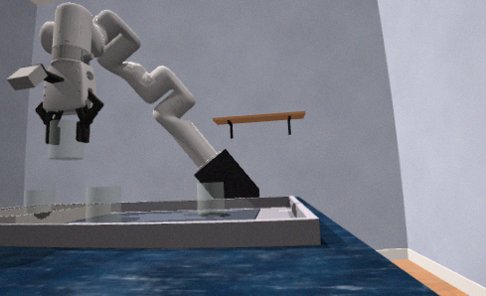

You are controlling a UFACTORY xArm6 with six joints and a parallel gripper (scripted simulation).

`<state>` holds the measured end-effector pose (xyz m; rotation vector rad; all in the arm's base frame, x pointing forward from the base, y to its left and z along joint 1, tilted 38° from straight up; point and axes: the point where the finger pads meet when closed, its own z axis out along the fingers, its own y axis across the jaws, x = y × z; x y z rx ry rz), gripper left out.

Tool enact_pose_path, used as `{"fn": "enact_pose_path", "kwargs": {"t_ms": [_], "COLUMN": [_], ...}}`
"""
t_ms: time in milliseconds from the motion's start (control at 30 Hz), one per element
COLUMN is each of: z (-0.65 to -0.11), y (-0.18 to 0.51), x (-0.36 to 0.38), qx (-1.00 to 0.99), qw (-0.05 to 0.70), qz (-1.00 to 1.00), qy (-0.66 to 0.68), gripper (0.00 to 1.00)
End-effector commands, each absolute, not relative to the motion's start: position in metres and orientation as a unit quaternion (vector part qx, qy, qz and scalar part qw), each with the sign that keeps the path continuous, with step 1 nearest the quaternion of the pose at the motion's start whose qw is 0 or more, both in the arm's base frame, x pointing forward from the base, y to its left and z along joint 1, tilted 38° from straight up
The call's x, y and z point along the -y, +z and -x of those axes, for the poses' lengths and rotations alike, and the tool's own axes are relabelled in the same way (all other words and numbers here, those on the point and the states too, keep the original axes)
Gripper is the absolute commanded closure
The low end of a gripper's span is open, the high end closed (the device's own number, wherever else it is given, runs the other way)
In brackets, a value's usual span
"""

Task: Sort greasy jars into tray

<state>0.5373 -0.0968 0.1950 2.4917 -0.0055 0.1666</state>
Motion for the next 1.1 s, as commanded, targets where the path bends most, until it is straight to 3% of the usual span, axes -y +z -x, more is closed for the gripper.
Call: {"fn": "enact_pose_path", "kwargs": {"t_ms": [0,1067], "z": [-0.539,-0.541], "y": [0.209,0.265], "x": [0.112,0.186], "qx": [0.002,0.002], "qw": [0.316,0.316], "qz": [-0.947,-0.947], "qy": [0.065,0.065], "gripper": [1.0,1.0]}}
